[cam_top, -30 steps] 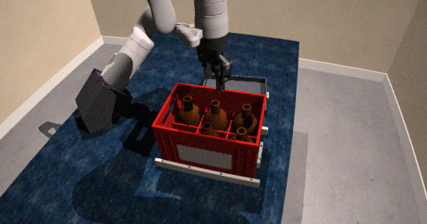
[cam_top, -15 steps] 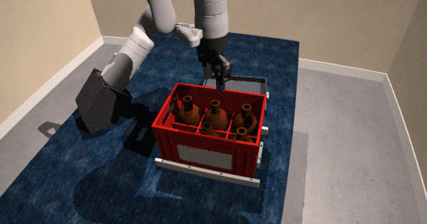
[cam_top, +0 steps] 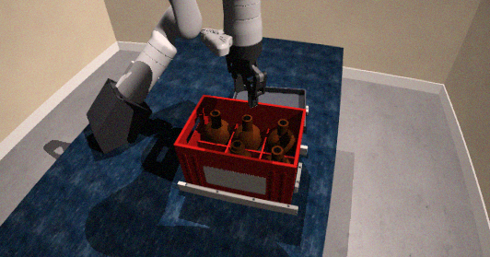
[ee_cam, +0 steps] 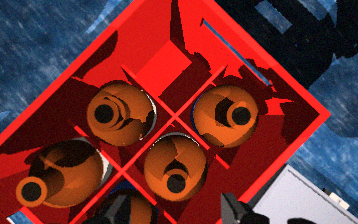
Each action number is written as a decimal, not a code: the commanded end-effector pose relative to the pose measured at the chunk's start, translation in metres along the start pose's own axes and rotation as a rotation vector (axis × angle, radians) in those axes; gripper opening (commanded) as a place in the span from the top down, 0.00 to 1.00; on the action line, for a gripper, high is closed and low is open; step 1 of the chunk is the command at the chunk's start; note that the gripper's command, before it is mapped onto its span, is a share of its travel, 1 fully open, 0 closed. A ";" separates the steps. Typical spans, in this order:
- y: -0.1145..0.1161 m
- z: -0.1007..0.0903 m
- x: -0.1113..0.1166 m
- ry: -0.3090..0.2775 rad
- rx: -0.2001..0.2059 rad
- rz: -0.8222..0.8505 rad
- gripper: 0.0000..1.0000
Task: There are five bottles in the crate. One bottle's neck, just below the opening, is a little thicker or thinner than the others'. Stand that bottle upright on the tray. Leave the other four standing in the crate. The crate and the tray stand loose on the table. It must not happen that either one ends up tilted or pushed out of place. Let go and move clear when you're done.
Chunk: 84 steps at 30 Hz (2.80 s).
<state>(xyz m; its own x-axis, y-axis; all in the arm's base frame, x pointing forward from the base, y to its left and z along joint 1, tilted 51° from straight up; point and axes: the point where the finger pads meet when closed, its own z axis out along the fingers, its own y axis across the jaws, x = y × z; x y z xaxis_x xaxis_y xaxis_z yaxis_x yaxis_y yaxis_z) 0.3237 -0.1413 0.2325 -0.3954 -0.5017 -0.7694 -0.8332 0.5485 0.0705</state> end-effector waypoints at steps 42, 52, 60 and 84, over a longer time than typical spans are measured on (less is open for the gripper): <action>0.000 0.039 0.000 0.000 -0.002 -0.001 0.36; 0.000 0.039 0.000 0.000 -0.002 -0.001 0.36; 0.000 0.039 0.000 0.000 -0.002 -0.001 0.36; 0.000 0.039 0.000 0.000 -0.002 -0.001 0.36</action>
<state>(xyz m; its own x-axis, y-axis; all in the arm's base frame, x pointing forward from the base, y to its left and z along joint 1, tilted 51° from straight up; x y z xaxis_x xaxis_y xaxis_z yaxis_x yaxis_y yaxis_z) 0.3386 -0.1143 0.2079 -0.3943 -0.5024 -0.7695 -0.8348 0.5459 0.0714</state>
